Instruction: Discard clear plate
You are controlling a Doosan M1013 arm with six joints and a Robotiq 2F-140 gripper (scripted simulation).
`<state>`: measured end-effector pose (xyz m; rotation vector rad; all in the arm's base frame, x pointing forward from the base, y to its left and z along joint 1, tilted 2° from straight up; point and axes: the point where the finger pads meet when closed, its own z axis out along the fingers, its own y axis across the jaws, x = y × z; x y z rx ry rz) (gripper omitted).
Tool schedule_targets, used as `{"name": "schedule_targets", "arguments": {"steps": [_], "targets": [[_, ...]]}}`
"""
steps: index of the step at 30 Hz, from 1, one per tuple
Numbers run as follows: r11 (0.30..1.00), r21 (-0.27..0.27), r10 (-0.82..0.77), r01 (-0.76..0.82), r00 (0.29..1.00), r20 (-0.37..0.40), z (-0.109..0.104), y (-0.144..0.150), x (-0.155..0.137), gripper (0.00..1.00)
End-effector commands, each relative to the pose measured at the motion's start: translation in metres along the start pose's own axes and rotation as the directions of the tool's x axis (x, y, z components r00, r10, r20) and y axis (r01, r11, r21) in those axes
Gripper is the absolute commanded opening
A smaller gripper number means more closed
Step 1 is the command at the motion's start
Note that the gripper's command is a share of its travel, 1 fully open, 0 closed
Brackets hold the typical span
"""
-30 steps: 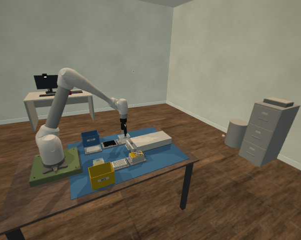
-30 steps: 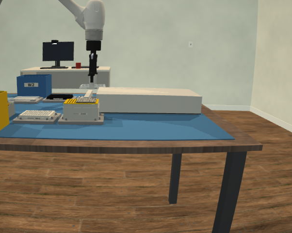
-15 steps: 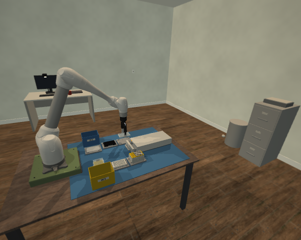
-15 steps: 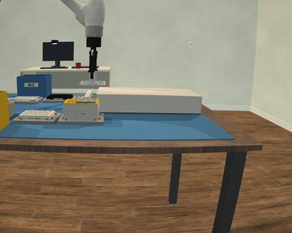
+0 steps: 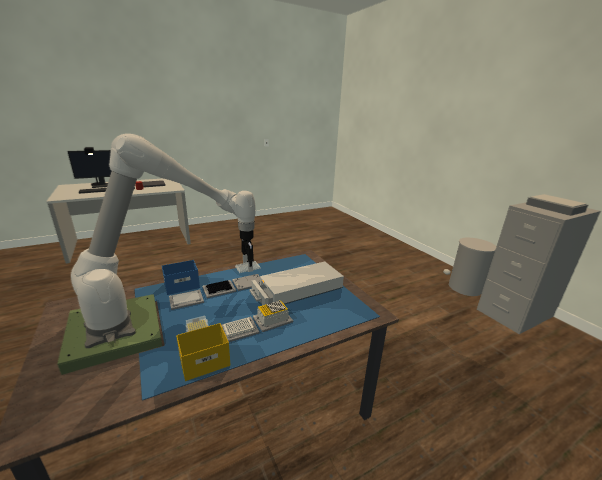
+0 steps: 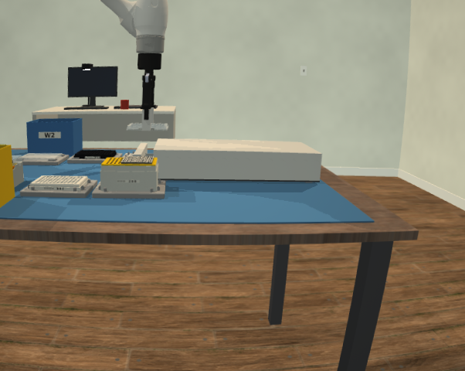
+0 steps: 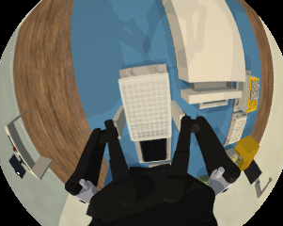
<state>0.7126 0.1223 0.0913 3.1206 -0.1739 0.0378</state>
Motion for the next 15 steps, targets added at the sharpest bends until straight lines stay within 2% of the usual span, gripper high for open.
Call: {"name": "schedule_targets", "arguments": {"steps": [1, 15], "targets": [[1.0, 0.0, 0.0, 0.0, 1.0, 0.0, -0.003, 0.0, 0.0, 0.1], [1.0, 0.0, 0.0, 0.0, 1.0, 0.0, -0.021, 0.0, 0.0, 0.1]]}}
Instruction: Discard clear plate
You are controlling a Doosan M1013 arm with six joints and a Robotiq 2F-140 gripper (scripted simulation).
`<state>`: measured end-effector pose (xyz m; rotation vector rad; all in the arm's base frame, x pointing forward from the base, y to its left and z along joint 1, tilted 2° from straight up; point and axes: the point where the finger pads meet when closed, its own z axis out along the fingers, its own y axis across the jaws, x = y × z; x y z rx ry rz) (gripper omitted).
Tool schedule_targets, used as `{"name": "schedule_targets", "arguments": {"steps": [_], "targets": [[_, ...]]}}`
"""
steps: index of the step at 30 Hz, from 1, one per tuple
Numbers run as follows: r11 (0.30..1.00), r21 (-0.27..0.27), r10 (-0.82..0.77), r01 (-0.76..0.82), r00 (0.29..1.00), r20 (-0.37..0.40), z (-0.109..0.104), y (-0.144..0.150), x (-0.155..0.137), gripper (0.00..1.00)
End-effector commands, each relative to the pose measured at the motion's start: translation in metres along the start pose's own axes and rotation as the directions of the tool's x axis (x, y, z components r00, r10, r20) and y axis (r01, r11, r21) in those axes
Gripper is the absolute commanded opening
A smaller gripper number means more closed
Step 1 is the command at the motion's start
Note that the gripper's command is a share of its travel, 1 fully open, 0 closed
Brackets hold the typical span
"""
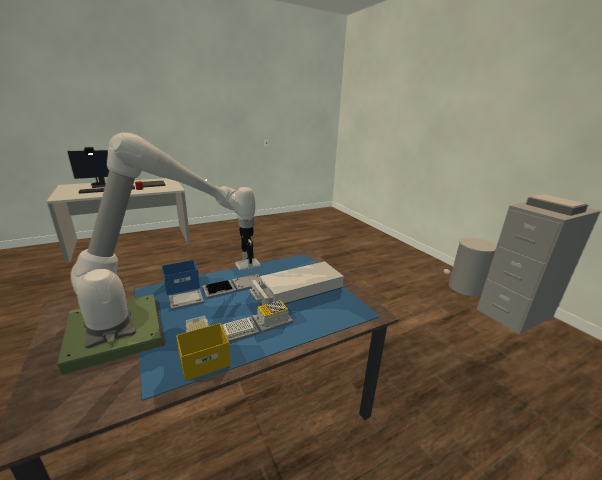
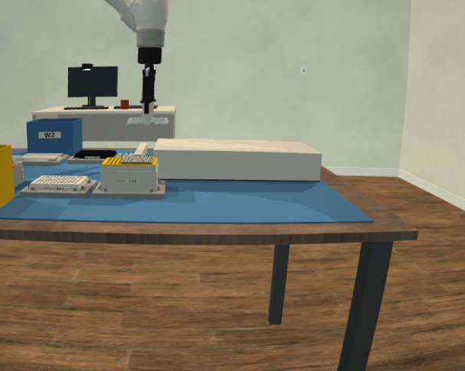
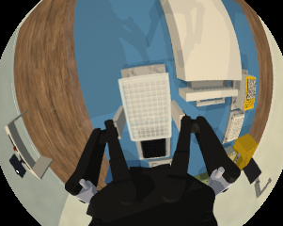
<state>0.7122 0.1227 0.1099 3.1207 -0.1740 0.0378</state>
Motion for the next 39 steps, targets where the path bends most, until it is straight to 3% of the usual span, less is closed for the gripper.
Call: {"name": "schedule_targets", "arguments": {"steps": [1, 13, 23, 39], "targets": [[1.0, 0.0, 0.0, 0.0, 1.0, 0.0, -0.002, 0.0, 0.0, 0.1], [1.0, 0.0, 0.0, 0.0, 1.0, 0.0, -0.018, 0.0, 0.0, 0.1], [1.0, 0.0, 0.0, 0.0, 1.0, 0.0, -0.019, 0.0, 0.0, 0.1], [1.0, 0.0, -0.011, 0.011, 1.0, 0.0, -0.019, 0.031, -0.021, 0.1]]}}
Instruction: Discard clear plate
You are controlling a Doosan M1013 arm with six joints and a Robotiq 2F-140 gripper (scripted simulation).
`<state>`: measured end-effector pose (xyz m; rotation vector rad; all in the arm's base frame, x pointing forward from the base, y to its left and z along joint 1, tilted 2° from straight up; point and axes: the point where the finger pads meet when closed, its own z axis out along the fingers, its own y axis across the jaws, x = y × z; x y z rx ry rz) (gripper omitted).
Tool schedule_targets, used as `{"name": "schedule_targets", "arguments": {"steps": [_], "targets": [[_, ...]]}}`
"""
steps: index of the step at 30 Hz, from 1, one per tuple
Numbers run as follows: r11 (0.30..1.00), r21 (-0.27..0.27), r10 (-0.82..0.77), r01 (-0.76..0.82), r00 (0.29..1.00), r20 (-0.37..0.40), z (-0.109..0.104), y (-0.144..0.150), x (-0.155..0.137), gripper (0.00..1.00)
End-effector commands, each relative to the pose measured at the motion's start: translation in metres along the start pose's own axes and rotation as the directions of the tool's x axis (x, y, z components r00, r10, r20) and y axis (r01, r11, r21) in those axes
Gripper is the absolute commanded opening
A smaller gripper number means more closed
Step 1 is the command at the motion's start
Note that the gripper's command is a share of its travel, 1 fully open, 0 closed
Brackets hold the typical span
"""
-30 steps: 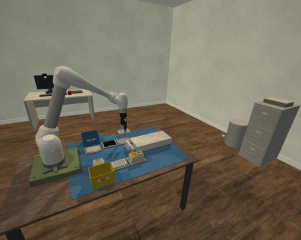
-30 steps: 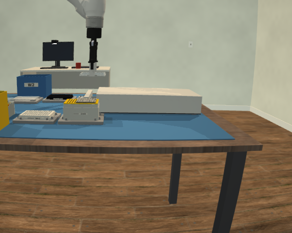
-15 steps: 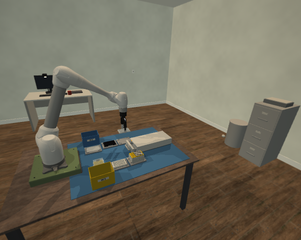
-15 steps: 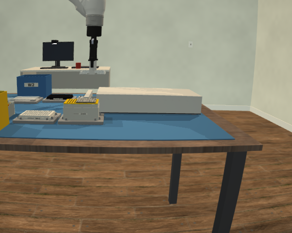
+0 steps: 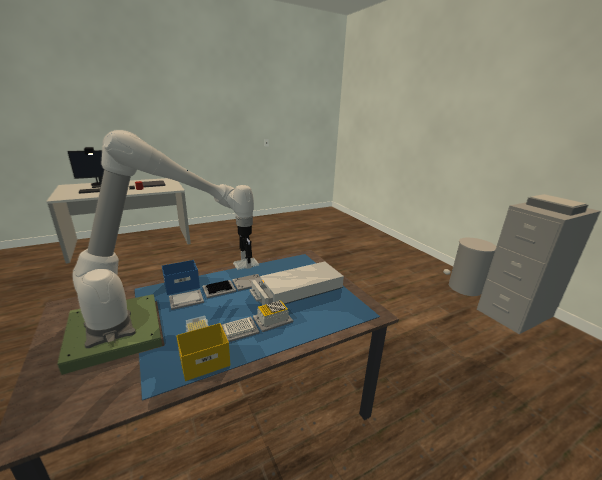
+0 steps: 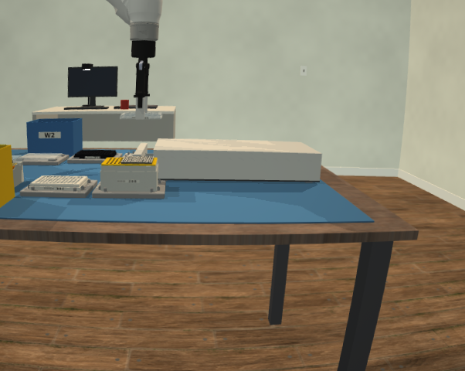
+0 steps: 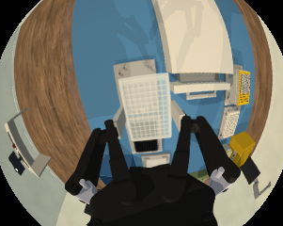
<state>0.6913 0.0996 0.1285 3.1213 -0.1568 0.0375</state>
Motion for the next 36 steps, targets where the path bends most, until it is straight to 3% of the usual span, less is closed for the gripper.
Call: {"name": "schedule_targets", "arguments": {"steps": [1, 36], "targets": [[1.0, 0.0, 0.0, 0.0, 1.0, 0.0, 0.0, 0.007, -0.005, 0.1], [1.0, 0.0, 0.0, 0.0, 1.0, 0.0, 0.0, 0.075, -0.053, 0.1]]}}
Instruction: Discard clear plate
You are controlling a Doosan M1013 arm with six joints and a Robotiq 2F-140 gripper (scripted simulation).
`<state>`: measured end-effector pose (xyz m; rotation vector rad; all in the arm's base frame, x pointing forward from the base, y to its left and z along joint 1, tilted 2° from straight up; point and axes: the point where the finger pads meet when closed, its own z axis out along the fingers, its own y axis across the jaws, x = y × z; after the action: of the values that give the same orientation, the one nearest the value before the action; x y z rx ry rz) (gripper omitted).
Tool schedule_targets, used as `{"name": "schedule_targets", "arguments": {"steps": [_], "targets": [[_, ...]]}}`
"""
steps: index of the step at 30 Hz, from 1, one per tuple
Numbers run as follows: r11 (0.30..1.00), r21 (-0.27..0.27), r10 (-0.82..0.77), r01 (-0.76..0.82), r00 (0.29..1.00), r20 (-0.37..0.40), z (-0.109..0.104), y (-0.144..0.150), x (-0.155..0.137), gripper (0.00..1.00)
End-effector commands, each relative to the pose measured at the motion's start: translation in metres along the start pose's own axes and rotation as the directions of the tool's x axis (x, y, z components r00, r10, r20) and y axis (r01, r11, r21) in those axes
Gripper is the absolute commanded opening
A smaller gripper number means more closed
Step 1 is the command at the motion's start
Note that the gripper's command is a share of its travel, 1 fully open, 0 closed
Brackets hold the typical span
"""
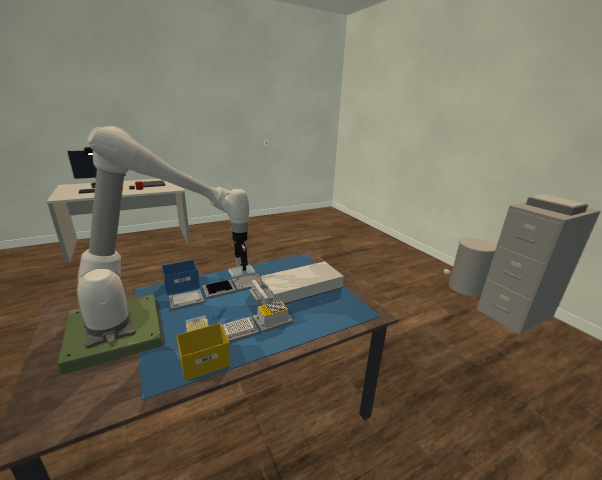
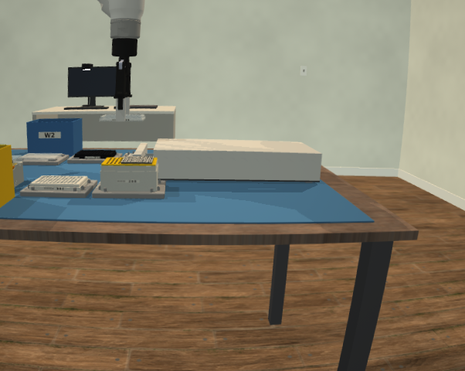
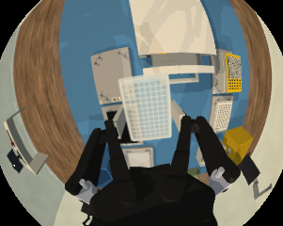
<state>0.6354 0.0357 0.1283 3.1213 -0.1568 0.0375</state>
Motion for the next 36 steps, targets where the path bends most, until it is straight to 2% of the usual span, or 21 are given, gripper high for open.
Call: {"name": "schedule_targets", "arguments": {"steps": [1, 36], "targets": [[1.0, 0.0, 0.0, 0.0, 1.0, 0.0, 0.0, 0.008, -0.005, 0.1], [1.0, 0.0, 0.0, 0.0, 1.0, 0.0, 0.0, 0.075, -0.053, 0.1]]}}
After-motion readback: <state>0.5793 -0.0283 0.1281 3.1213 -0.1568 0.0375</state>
